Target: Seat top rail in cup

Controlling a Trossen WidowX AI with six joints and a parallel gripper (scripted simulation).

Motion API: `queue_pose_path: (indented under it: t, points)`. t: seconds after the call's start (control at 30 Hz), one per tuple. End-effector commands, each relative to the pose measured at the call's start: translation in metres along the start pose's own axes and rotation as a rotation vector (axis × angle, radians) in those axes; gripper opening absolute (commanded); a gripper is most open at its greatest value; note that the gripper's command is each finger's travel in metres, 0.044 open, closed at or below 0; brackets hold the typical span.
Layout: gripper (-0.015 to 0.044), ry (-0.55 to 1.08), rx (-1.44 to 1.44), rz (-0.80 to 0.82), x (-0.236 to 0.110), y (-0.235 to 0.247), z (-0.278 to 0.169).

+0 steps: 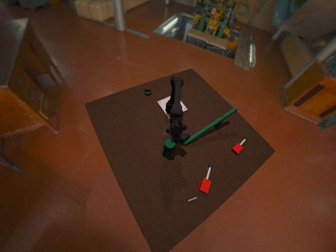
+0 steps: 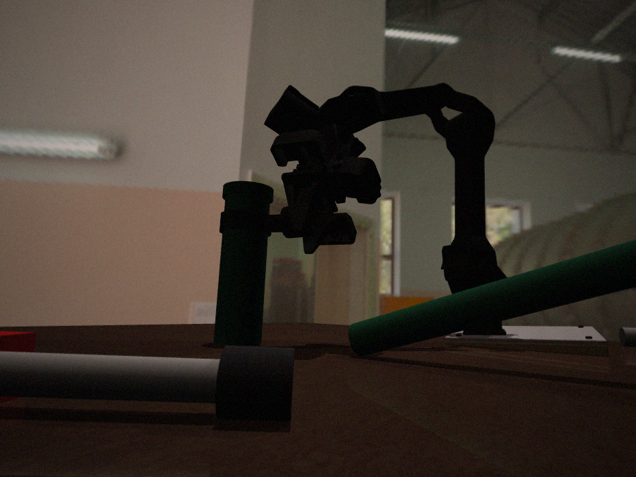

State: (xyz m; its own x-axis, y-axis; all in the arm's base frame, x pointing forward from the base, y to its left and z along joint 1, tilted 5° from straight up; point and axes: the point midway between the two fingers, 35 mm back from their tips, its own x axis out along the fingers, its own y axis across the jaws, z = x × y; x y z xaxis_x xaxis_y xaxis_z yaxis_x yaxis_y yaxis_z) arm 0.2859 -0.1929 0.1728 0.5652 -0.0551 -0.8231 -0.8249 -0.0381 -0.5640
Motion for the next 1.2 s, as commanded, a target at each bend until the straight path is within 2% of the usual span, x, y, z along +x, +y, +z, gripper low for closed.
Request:
queue_pose_path:
  t: [0.0,1.17]
  points:
    - [0.0,0.017,0.022,-0.003,0.001,-0.003,-0.001]
    - [0.0,0.092,0.158,-0.001,0.009,-0.014,-0.001]
